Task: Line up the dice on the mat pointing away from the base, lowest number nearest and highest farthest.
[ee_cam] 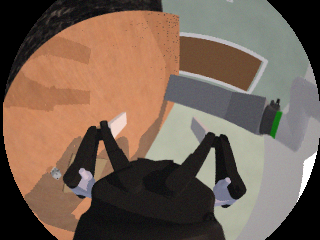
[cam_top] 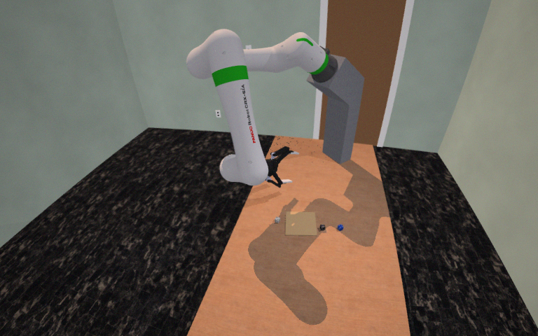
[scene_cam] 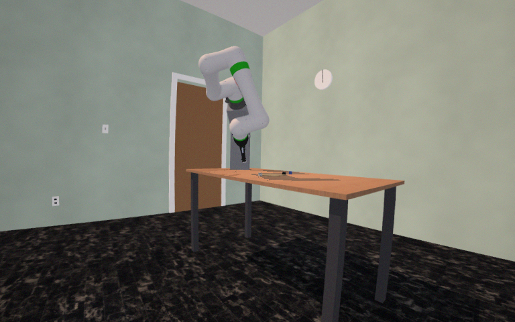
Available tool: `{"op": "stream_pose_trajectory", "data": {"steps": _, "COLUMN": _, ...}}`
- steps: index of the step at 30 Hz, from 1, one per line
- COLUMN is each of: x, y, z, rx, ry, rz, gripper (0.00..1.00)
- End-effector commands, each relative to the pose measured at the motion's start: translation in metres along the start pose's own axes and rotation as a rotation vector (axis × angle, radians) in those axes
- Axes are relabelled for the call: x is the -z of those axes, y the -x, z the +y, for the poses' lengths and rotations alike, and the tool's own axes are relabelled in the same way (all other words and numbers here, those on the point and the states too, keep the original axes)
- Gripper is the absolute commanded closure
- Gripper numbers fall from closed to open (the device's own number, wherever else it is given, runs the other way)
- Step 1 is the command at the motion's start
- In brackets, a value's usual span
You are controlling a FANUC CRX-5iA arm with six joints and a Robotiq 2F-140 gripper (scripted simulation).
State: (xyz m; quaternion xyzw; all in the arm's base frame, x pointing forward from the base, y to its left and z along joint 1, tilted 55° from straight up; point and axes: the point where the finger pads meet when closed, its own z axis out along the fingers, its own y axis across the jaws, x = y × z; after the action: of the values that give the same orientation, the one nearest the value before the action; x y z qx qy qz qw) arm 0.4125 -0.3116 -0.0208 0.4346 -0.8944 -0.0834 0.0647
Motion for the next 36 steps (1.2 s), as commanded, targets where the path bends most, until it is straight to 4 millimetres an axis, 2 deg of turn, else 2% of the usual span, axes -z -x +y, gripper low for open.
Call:
{"op": "stream_pose_trajectory", "data": {"steps": 1, "x": 0.0, "y": 0.0, "z": 0.0, "rx": 0.0, "ry": 0.0, "rz": 0.0, "gripper": 0.0}}
{"op": "stream_pose_trajectory", "data": {"steps": 20, "x": 0.002, "y": 0.001, "z": -0.001, "rx": 0.011, "ry": -0.008, "rz": 0.008, "gripper": 0.0}}
{"op": "stream_pose_trajectory", "data": {"steps": 32, "x": 0.058, "y": 0.036, "z": -0.028, "rx": 0.35, "ry": -0.251, "rz": 0.265, "gripper": 0.0}}
{"op": "stream_pose_trajectory", "data": {"steps": 35, "x": 0.058, "y": 0.037, "z": -0.029, "rx": 0.354, "ry": -0.253, "rz": 0.268, "gripper": 0.0}}
{"op": "stream_pose_trajectory", "data": {"steps": 36, "x": 0.07, "y": 0.045, "z": -0.035, "rx": 0.427, "ry": -0.306, "rz": 0.324, "gripper": 0.0}}
